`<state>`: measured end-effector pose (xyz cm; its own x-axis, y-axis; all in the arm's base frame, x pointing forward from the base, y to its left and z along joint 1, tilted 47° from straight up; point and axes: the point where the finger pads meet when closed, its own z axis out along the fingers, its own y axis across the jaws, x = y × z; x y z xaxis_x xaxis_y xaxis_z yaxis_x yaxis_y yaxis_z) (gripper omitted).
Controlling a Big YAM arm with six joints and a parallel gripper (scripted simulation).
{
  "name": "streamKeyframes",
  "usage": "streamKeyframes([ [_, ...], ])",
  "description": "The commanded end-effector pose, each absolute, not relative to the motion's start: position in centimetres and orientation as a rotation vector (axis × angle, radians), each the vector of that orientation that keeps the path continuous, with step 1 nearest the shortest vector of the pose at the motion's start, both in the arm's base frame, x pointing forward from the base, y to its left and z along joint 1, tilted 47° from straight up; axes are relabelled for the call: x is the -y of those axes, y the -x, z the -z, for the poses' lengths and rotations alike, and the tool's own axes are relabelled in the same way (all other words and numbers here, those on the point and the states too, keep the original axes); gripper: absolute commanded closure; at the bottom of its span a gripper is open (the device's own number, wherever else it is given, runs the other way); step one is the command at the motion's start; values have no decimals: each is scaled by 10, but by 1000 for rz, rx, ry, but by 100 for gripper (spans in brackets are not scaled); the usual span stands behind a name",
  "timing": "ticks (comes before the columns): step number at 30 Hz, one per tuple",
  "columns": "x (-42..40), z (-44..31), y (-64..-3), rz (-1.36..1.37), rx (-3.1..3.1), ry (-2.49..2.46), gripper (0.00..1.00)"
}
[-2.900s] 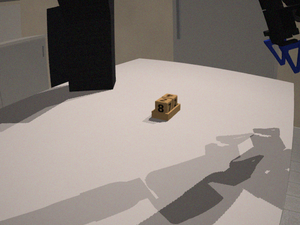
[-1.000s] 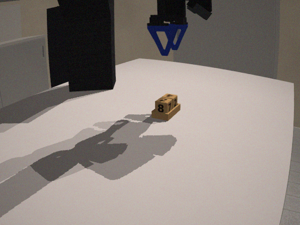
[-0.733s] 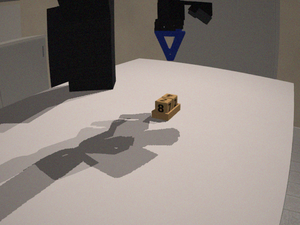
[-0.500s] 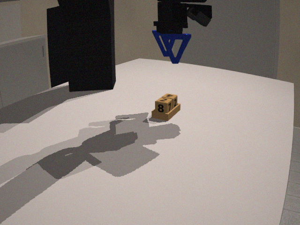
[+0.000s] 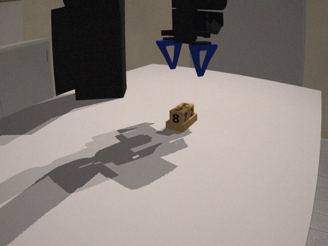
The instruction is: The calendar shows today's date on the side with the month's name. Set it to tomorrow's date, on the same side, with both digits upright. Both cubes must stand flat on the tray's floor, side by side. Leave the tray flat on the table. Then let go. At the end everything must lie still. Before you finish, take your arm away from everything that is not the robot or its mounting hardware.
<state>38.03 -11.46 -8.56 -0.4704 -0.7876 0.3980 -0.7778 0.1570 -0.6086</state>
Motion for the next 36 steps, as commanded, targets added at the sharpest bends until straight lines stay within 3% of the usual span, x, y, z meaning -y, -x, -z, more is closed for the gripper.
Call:
streamKeyframes([
  [1, 122, 91, -383, 1269, -2274, 1876, 0],
  [16, 125, 96, -388, 1290, -2059, 2256, 0],
  [17, 125, 96, -388, 1290, -2059, 2256, 53],
  [36, 125, 96, -388, 1290, -2059, 2256, 53],
])
